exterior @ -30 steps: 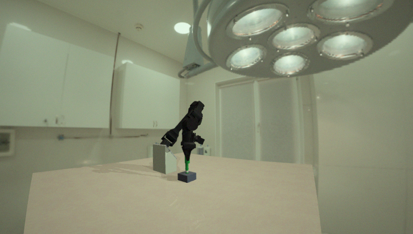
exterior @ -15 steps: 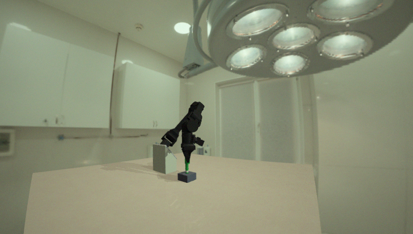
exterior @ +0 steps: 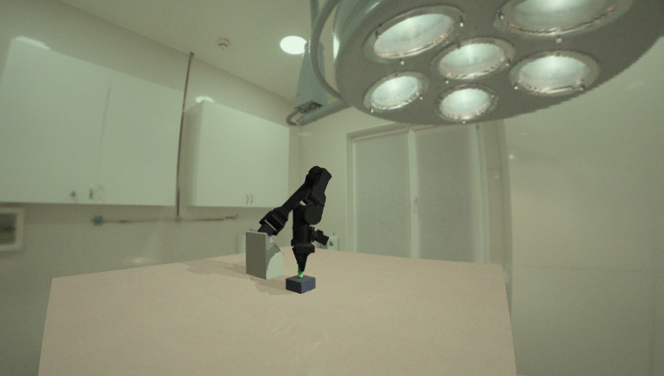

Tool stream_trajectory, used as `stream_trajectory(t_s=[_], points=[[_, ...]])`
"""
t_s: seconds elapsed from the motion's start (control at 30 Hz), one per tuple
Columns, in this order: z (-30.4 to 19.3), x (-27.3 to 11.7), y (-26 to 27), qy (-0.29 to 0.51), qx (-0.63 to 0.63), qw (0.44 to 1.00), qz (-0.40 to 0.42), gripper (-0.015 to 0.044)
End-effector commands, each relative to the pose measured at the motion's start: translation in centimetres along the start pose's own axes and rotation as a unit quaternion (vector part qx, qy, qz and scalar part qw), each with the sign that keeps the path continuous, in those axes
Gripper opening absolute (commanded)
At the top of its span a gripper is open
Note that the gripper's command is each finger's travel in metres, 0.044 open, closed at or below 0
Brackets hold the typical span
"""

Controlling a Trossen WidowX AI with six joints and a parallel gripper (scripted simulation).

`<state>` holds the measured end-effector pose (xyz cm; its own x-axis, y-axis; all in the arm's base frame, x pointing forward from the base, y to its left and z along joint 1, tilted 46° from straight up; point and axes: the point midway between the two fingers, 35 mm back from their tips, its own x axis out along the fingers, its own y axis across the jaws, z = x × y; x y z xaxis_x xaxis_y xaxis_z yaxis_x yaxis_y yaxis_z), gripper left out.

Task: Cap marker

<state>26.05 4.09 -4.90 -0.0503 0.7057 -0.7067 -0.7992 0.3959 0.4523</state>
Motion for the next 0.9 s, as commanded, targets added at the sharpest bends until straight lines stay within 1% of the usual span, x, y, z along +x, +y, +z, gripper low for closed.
stream_trajectory(t_s=[0.0, 0.3, 0.87], points=[[-0.2, 1.3, 0.1, 0.003, 0.003, 1.000, 0.007, 0.0000], [-0.1, 2.6, 0.2, 0.003, 0.003, 1.000, 0.007, 0.0000], [-0.2, 2.6, 0.2, 0.003, 0.003, 1.000, 0.007, 0.0000]])
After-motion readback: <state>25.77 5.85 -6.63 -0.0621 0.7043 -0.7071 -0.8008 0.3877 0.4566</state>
